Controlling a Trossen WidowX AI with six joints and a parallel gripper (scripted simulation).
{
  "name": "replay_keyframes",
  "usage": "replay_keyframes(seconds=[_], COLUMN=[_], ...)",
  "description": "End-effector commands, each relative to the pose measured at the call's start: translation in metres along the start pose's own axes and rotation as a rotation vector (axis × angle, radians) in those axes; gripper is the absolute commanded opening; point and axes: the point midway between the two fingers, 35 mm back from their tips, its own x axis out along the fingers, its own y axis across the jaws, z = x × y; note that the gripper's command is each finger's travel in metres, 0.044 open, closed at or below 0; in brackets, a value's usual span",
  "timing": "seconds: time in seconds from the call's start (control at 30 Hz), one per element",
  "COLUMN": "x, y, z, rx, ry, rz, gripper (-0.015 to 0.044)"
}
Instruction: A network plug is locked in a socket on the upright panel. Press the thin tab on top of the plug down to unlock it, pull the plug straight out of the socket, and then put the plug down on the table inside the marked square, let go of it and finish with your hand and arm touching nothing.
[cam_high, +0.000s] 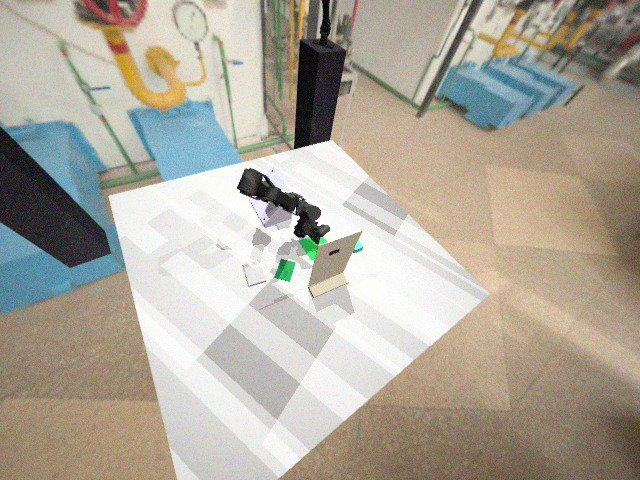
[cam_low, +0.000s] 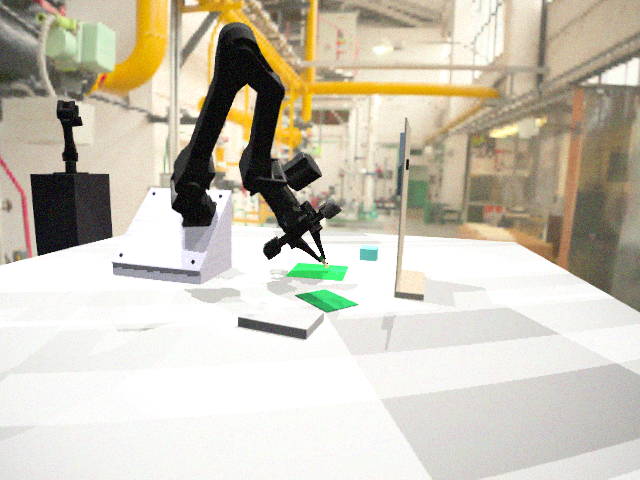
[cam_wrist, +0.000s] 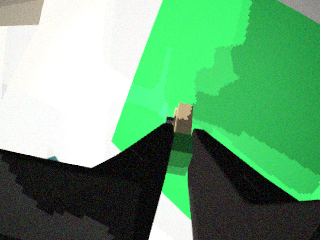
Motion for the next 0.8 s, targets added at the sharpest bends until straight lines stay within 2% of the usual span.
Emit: replay_keyframes(seconds=[0.0, 0.77], x=[0.0017, 0.0049], y=[-0.0056, -0.0035], z=[-0.0013, 0.0032], rx=[-0.012, -0.006], ry=[0.005, 0.001], rz=[-0.010, -0.006], gripper=[0.0000, 0.0000])
